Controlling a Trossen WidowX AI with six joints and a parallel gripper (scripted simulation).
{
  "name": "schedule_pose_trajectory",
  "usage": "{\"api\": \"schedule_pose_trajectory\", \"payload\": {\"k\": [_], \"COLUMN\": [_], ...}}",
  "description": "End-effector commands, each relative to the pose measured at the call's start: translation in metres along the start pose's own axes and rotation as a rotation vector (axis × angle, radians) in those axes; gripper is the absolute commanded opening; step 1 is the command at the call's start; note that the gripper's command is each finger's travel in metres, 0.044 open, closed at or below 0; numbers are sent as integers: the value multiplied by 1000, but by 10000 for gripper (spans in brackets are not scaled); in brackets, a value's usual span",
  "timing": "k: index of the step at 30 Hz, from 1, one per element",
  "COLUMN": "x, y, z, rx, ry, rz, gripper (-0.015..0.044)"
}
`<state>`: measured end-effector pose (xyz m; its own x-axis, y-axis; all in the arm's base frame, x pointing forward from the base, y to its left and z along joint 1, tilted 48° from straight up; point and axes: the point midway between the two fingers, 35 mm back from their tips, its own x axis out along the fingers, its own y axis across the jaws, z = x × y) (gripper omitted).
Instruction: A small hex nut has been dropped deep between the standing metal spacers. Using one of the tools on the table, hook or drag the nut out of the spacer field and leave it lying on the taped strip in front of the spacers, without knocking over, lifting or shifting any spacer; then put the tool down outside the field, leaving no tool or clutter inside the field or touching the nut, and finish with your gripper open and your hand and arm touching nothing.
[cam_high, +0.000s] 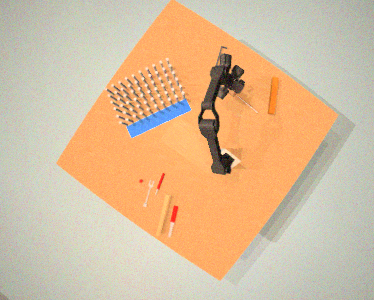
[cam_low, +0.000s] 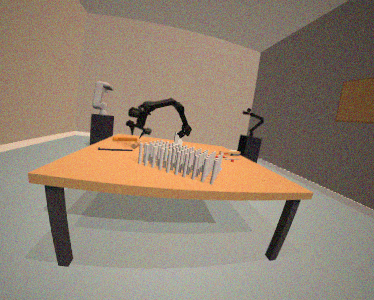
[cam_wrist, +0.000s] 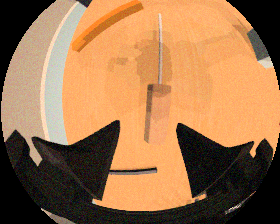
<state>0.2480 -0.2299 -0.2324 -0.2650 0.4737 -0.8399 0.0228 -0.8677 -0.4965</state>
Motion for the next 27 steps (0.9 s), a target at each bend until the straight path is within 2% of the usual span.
{"api": "schedule_pose_trajectory", "payload": {"k": [1, 27], "x": [8, 48], "y": [-2, -15], "z": [-1, -12], "rx": [3, 2], "ry": [-6, -5], "rz": [-5, -6], "gripper": [280, 280]}}
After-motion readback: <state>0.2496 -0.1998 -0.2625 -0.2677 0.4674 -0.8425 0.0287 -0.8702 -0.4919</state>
